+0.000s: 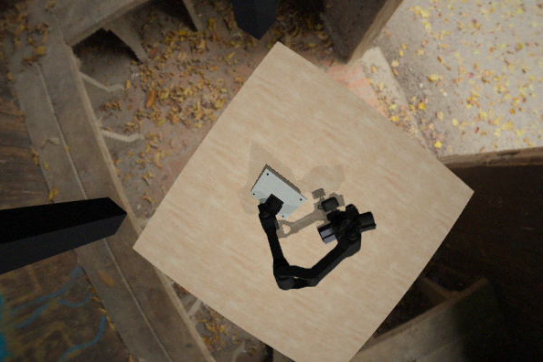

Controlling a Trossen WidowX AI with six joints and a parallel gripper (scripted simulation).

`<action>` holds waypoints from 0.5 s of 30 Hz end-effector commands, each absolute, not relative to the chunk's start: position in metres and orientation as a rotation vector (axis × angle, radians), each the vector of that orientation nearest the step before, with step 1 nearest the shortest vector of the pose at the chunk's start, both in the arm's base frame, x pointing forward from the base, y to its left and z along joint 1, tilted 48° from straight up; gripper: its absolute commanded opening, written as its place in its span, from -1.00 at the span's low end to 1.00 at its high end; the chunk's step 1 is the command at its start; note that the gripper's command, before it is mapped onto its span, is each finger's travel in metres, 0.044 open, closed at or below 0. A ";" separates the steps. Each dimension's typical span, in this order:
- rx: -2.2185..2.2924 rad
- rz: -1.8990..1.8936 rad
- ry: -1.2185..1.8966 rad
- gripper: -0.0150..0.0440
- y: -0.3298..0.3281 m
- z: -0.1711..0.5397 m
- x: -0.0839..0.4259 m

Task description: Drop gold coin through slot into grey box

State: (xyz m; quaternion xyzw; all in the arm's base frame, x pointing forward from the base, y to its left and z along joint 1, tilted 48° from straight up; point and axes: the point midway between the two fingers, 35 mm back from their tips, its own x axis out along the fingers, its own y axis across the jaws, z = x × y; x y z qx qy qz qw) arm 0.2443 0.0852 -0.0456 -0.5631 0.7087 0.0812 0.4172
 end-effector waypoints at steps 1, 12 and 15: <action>-1.413 0.203 1.772 -0.49 0.083 -0.041 0.252; -1.417 0.203 1.771 -0.49 0.070 -0.026 0.271; -1.418 0.203 1.771 -0.49 0.065 -0.022 0.276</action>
